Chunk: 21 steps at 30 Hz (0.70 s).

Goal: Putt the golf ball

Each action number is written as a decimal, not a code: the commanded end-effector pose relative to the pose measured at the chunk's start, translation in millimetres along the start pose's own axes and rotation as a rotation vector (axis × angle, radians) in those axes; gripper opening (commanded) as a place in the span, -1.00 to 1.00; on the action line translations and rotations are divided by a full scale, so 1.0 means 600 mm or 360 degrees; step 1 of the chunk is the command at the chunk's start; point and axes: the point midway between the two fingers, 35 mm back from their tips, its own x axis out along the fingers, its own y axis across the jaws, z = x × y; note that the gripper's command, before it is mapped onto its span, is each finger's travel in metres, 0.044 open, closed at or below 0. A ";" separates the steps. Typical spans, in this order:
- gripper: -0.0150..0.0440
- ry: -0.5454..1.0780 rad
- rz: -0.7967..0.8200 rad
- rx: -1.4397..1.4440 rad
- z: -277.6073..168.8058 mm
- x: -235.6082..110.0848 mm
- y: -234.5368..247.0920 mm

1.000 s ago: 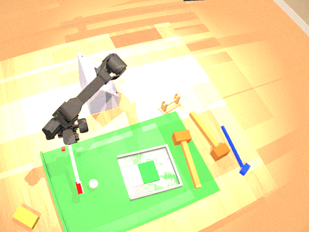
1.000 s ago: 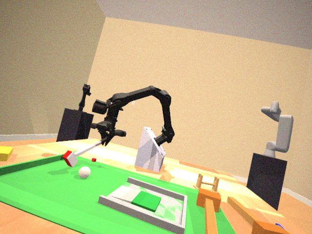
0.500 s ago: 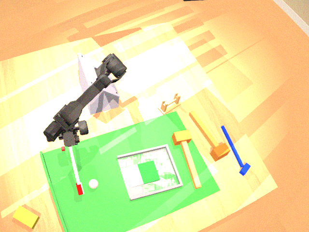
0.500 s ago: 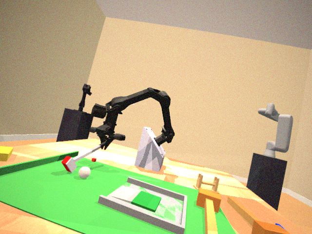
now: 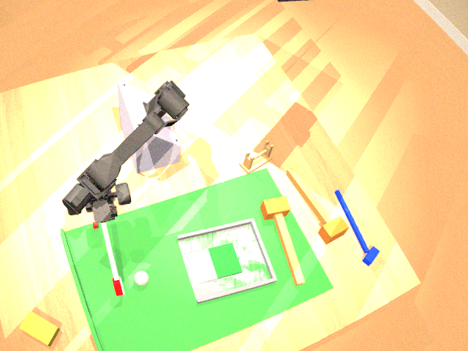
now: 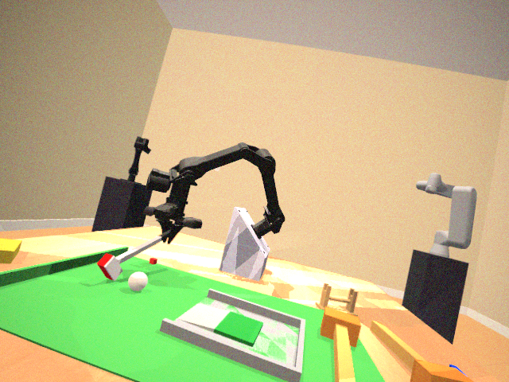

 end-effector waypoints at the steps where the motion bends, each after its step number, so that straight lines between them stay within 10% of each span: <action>1: -0.49 -0.0008 0.0003 0.0006 -0.001 0.002 -0.025; 11: -0.49 -0.0005 0.0004 0.0018 -0.001 0.002 -0.016; 21: -0.49 -0.0005 0.0020 0.0011 -0.001 0.004 0.193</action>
